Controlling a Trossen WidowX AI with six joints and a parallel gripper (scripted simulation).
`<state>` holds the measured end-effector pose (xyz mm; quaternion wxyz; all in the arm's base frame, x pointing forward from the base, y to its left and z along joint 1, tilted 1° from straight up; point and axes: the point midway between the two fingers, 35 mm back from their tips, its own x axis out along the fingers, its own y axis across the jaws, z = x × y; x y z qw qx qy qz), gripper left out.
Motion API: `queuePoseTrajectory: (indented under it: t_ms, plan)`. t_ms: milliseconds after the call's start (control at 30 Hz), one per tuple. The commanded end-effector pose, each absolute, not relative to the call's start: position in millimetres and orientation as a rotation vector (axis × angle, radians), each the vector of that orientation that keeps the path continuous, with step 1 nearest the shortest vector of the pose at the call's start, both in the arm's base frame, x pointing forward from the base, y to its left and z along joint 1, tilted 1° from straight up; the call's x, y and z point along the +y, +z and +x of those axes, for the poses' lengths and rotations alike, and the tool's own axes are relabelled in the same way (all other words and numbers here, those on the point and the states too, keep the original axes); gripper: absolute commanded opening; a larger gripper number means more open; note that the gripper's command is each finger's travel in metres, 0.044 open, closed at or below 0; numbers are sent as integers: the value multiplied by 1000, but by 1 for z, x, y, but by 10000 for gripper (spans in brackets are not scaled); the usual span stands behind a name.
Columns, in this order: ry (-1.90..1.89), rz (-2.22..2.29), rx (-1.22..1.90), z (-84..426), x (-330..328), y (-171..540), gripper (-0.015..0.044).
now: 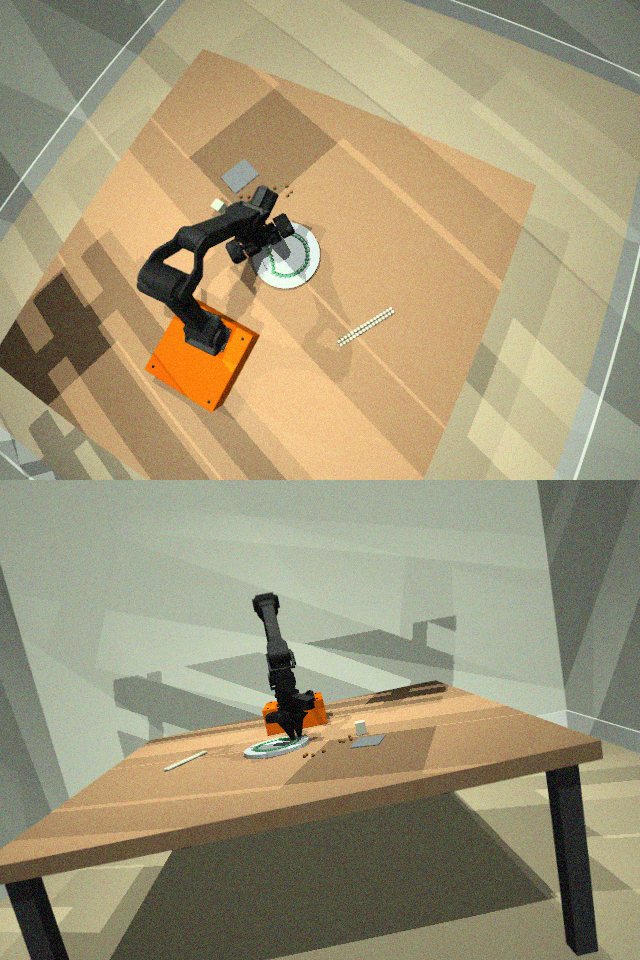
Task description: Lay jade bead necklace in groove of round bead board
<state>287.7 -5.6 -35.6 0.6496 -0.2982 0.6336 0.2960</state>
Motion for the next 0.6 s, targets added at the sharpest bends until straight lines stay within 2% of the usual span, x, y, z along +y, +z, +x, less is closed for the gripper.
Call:
queuePoseTrajectory:
  t_ms: [0,267,567]
  plan:
    - [672,-678,1439,288,-6,-35,236]
    - [675,-675,1446,286,-6,-34,440]
    - [672,-672,1445,286,-6,-31,440]
